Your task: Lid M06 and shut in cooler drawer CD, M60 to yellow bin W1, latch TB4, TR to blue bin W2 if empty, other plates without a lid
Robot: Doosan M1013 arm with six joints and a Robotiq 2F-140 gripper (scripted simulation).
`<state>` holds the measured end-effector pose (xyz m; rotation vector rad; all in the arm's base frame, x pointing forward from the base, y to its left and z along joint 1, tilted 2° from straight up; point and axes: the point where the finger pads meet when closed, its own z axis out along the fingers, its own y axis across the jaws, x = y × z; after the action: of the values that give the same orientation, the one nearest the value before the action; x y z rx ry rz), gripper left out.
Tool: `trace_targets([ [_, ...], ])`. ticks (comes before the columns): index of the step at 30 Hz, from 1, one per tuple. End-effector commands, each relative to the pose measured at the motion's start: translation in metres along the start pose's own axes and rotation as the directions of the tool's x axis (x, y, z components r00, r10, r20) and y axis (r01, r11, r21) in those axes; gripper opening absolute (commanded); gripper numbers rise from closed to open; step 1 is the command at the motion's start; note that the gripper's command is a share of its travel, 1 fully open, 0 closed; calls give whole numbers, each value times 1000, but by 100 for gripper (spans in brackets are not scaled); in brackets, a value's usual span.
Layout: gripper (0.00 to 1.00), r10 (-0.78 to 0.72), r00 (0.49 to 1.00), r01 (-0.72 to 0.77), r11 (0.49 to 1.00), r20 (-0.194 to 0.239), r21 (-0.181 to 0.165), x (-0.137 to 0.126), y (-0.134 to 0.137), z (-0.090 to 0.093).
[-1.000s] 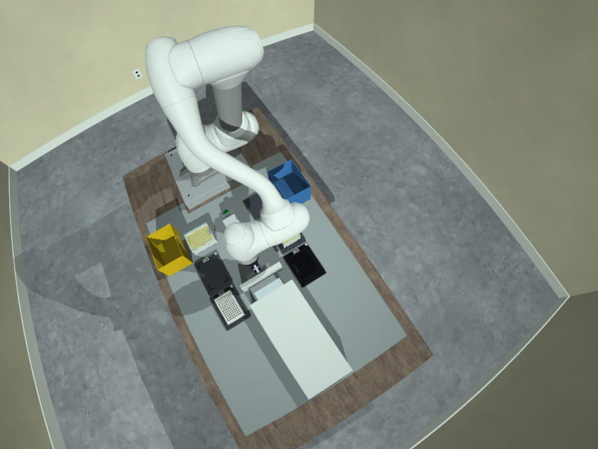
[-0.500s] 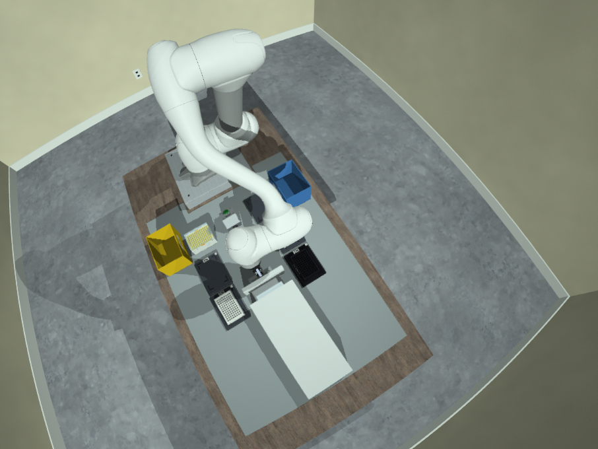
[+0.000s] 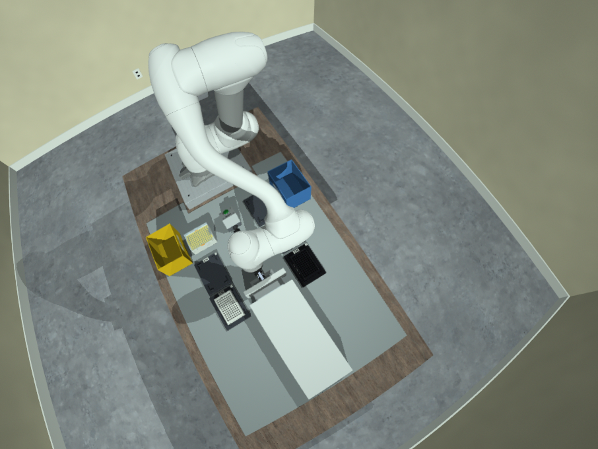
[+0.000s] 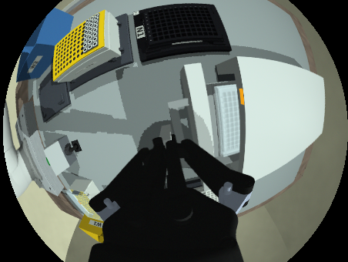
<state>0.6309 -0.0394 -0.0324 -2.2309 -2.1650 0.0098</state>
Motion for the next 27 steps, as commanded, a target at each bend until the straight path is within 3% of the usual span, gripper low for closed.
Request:
trace_targets([
  [1,0,0,1000,0,1000,0,0,0,6,0],
  [27,0,0,1000,0,1000,0,0,0,33,0],
])
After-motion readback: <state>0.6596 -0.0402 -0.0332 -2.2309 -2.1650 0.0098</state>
